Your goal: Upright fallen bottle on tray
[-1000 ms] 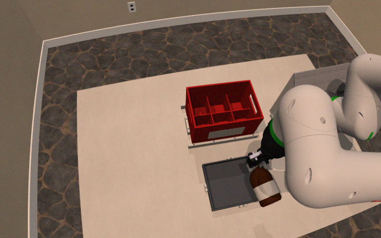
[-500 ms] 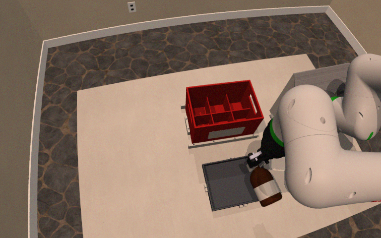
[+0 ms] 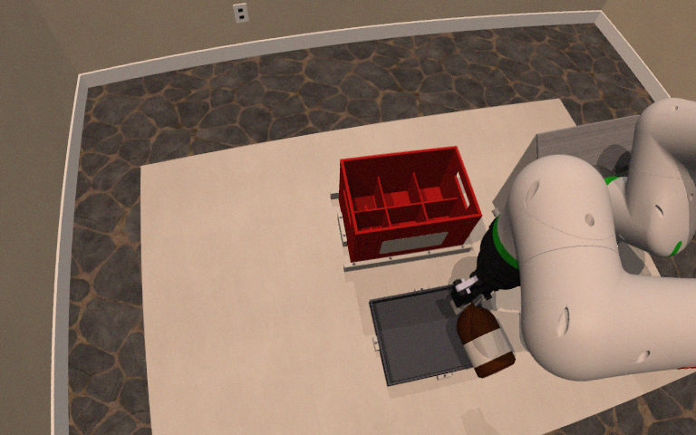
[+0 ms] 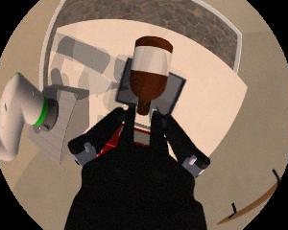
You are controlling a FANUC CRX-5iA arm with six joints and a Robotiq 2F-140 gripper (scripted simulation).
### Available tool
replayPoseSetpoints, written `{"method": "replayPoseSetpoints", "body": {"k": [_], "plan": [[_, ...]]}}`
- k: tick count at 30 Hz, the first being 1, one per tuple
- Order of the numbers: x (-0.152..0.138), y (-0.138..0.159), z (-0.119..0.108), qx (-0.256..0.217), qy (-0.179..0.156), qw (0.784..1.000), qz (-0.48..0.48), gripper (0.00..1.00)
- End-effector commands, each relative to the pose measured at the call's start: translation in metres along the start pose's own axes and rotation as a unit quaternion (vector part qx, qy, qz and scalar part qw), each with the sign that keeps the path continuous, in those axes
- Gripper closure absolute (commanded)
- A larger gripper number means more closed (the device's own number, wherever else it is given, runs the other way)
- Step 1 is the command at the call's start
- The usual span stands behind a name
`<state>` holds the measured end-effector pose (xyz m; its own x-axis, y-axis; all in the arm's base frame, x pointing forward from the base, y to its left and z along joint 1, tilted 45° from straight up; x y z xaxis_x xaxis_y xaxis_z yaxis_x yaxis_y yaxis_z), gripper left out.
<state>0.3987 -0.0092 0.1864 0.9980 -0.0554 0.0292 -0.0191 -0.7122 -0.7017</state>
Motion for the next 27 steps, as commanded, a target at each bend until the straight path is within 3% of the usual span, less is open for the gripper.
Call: {"method": "replayPoseSetpoints", "body": {"k": [1, 18, 27], "plan": [[0.0001, 0.0001, -0.0002, 0.0, 0.0, 1.0, 0.0, 1.0], [0.0001, 0.0001, -0.0002, 0.0, 0.0, 1.0, -0.011, 1.0], [0.0001, 0.0001, -0.0002, 0.0, 0.0, 0.997, -0.073, 1.0]]}}
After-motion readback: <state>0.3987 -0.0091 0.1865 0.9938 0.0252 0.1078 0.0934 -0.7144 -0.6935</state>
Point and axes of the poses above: the point where the finger pads meet when closed, its own z axis out along the fingers, its own x axis across the jaws, y = z × x, the point moved 7 cm from there along -z, back along the fingers, and after that the axes turned 3 degrees about z, right-handed, at the moved point
